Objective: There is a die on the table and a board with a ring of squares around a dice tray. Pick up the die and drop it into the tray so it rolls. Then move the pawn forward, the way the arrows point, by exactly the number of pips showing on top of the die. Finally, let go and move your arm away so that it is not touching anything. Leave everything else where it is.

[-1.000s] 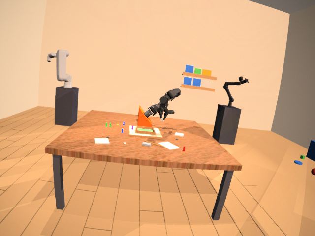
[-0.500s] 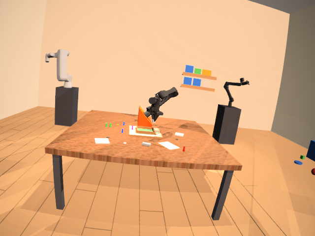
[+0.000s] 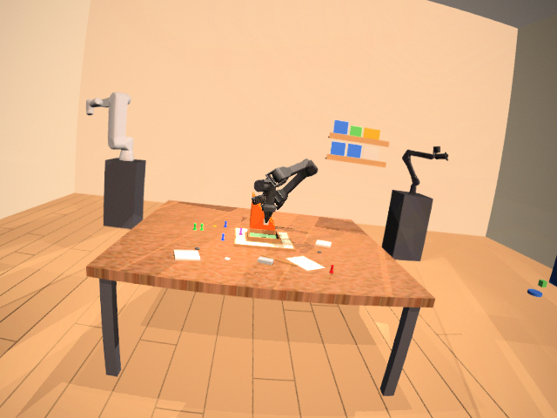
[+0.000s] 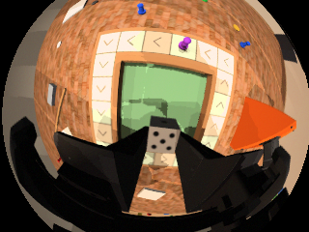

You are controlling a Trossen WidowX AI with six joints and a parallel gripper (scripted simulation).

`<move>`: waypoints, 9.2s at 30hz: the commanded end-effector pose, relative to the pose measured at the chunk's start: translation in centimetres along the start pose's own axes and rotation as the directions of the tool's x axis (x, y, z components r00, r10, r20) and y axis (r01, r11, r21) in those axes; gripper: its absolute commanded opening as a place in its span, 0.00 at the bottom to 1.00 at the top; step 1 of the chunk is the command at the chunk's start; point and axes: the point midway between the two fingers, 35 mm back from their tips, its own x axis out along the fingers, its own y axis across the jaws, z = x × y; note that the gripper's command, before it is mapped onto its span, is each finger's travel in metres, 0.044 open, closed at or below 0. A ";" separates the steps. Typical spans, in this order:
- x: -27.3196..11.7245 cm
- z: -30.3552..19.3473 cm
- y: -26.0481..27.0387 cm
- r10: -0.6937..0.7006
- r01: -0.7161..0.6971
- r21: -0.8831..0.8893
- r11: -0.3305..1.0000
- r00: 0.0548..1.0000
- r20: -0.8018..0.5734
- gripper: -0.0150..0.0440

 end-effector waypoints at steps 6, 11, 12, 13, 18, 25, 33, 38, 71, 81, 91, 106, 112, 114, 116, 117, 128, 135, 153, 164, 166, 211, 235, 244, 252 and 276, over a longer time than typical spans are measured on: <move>0.7 0.4 -0.6 -0.048 0.046 0.035 0.998 0.996 0.070 0.25; 1.2 0.5 -1.0 -0.106 0.098 0.044 0.994 0.969 0.223 0.25; 1.3 0.5 -1.1 -0.113 0.105 0.047 0.993 0.961 0.254 0.25; 1.3 0.6 -1.1 -0.120 0.110 0.049 0.993 0.951 0.285 0.25; 1.6 0.8 -1.3 -0.133 0.118 0.060 0.991 0.890 0.436 0.25; 1.6 0.9 -1.3 -0.097 0.077 0.059 0.995 0.774 0.626 0.25; 1.5 0.7 -1.1 -0.031 0.009 0.033 0.999 0.665 0.746 0.25; -0.8 -1.3 -0.3 -0.030 0.009 0.033 0.999 0.665 0.746 0.25; -1.4 -2.0 -0.3 -0.034 0.013 0.034 0.999 0.667 0.744 0.25; -1.7 -2.0 -0.3 -0.033 0.013 0.034 0.999 0.667 0.744 0.65; -5.3 -1.8 -0.3 -0.038 0.017 0.036 0.999 0.675 0.736 1.00; -1.2 0.4 -0.3 -0.009 0.009 0.033 0.999 1.000 -0.003 1.00; -1.0 1.6 -0.9 -0.049 0.060 -0.171 0.983 0.996 0.069 0.82; -0.8 2.6 -0.8 -0.046 0.065 -0.341 0.938 0.997 0.064 0.73; -0.6 3.5 -0.8 -0.043 0.066 -0.501 0.863 0.997 0.058 0.64; -0.5 4.0 -0.8 -0.041 0.066 -0.576 0.815 0.998 0.055 0.60; 0.6 8.7 -1.3 -0.022 0.027 -0.994 0.106 0.999 0.024 0.59; 1.1 10.6 -1.9 -0.014 0.010 -0.980 -0.200 1.000 0.013 0.59; 1.6 11.9 -2.4 -0.007 0.000 -0.875 -0.485 1.000 0.004 0.59; 1.7 11.8 -2.4 -0.007 0.000 -0.875 -0.485 1.000 0.004 0.59; 2.6 11.8 -2.4 -0.007 0.000 -0.875 -0.485 1.000 0.003 0.59; 7.2 11.7 -2.3 -0.007 -0.002 -0.874 -0.485 1.000 0.001 0.36; -1.0 12.1 -1.5 -0.007 0.005 -0.875 -0.484 1.000 0.010 0.25; -5.6 11.6 -2.0 -0.009 0.002 -0.875 -0.484 1.000 0.006 0.25; -3.4 11.8 -0.7 -0.007 0.004 -0.875 -0.484 1.000 0.009 0.25; 5.7 11.6 2.0 -0.005 -0.002 -0.874 -0.487 1.000 0.001 0.25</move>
